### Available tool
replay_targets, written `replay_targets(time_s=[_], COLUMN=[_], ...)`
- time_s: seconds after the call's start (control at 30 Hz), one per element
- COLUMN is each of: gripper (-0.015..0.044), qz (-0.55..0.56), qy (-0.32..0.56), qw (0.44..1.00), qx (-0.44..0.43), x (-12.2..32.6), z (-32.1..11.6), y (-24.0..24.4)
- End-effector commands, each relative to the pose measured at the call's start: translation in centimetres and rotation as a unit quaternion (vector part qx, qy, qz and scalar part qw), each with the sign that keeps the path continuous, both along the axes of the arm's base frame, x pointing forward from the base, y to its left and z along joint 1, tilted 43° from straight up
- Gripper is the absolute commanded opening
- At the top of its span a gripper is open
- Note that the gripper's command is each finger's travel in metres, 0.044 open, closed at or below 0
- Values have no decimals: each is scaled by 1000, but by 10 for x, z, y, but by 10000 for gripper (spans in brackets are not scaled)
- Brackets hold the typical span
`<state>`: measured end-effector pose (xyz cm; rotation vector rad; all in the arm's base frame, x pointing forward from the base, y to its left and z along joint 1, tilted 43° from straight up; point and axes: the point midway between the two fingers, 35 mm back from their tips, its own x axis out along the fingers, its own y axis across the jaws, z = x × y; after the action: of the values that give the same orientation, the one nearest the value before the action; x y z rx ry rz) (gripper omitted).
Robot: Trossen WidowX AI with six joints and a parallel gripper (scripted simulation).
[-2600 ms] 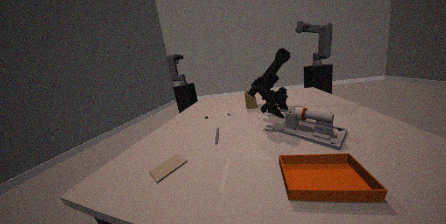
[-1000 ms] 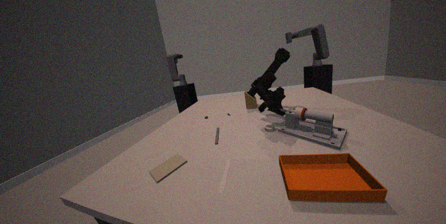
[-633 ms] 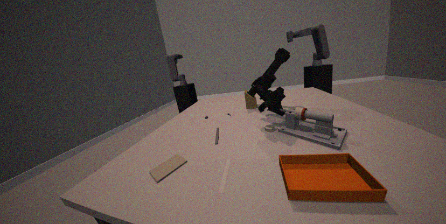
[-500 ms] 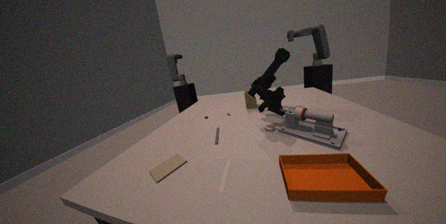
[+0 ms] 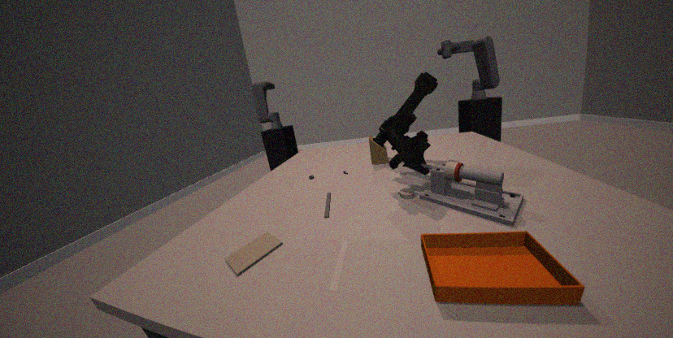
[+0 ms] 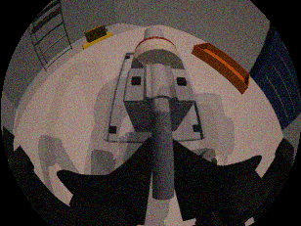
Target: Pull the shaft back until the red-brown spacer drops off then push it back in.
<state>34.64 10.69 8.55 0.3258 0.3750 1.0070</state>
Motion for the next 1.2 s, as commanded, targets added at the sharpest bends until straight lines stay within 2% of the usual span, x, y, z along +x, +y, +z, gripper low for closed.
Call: replay_targets(time_s=[0.0,1.17], gripper=[0,0], qz=[1,1], qy=[1,1], qw=[1000,1000], qx=[0,0], x=[-2,-4], z=[-1,-3], y=[-1,-3])
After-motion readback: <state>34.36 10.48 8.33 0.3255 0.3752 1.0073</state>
